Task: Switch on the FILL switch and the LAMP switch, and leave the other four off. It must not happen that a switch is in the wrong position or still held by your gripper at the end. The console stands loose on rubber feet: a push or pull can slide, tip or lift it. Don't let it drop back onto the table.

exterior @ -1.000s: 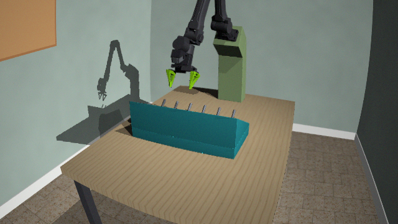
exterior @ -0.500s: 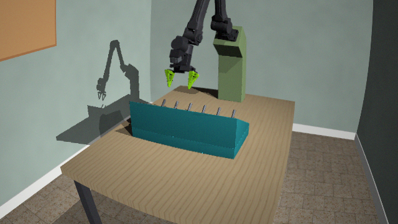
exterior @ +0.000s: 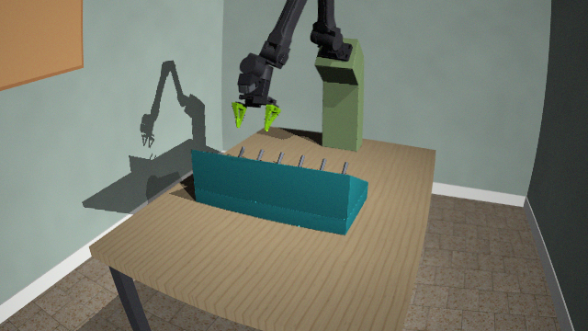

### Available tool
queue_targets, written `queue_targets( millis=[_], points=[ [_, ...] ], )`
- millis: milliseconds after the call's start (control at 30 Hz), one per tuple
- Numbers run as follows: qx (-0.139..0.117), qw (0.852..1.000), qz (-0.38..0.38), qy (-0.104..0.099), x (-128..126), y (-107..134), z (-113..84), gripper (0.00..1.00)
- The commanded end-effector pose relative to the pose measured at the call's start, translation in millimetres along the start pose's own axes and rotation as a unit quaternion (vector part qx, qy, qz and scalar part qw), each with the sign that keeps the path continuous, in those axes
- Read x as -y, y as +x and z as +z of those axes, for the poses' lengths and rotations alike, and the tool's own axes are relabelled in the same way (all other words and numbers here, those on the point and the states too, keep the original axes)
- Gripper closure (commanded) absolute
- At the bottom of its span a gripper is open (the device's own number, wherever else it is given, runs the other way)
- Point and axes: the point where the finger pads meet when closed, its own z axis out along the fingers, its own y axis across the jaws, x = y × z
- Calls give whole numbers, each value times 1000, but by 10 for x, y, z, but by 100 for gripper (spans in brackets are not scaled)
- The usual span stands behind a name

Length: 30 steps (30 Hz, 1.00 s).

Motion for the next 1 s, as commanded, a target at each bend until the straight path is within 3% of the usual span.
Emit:
queue_targets(
  millis=[0, 100, 133, 267, 433, 967],
  points=[
    [25, 999, -19, 8, 158, -238, -11, 0],
    [22, 1000, -18, 8, 192, -216, 2, 0],
    [22, 1000, -19, 5, 149, -197, -83, 0],
    [16, 1000, -16, 8, 296, -183, 0, 0],
    [22, 1000, -21, -2, 203, -225, -26, 0],
    [21, 1000, -20, 1, 233, -215, -34, 0]
  ],
)
